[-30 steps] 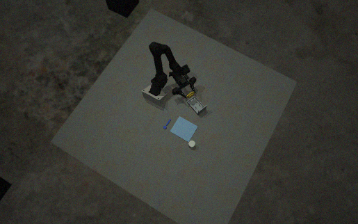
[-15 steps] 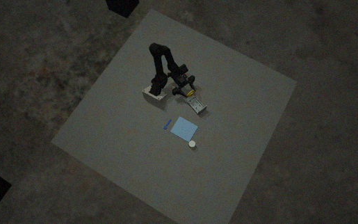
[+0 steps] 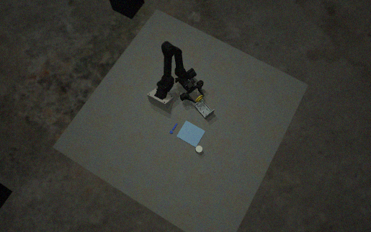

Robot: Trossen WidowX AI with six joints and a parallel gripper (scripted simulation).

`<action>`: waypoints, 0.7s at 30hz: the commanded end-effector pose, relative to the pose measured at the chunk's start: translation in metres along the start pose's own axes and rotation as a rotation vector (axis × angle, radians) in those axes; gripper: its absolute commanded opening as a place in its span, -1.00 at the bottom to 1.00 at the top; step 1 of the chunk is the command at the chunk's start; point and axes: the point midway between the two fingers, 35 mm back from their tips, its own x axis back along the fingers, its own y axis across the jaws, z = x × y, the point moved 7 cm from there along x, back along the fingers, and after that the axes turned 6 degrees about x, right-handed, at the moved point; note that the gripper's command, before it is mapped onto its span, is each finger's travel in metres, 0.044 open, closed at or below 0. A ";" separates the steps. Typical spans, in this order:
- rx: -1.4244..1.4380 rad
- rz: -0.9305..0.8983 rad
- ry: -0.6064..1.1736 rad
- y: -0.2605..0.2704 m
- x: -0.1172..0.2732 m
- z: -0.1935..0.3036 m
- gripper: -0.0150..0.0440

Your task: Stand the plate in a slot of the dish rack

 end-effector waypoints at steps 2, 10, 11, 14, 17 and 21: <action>0.014 0.004 0.002 -0.003 -0.006 0.007 -0.49; -0.001 0.000 -0.001 -0.002 -0.016 0.010 -0.49; -0.001 -0.001 -0.001 -0.002 -0.016 0.010 -0.49; -0.005 -0.001 -0.001 -0.003 -0.019 0.011 -0.49; -0.012 -0.002 -0.002 -0.004 -0.023 0.011 -0.49; -0.017 -0.005 -0.004 -0.005 -0.027 0.011 -0.49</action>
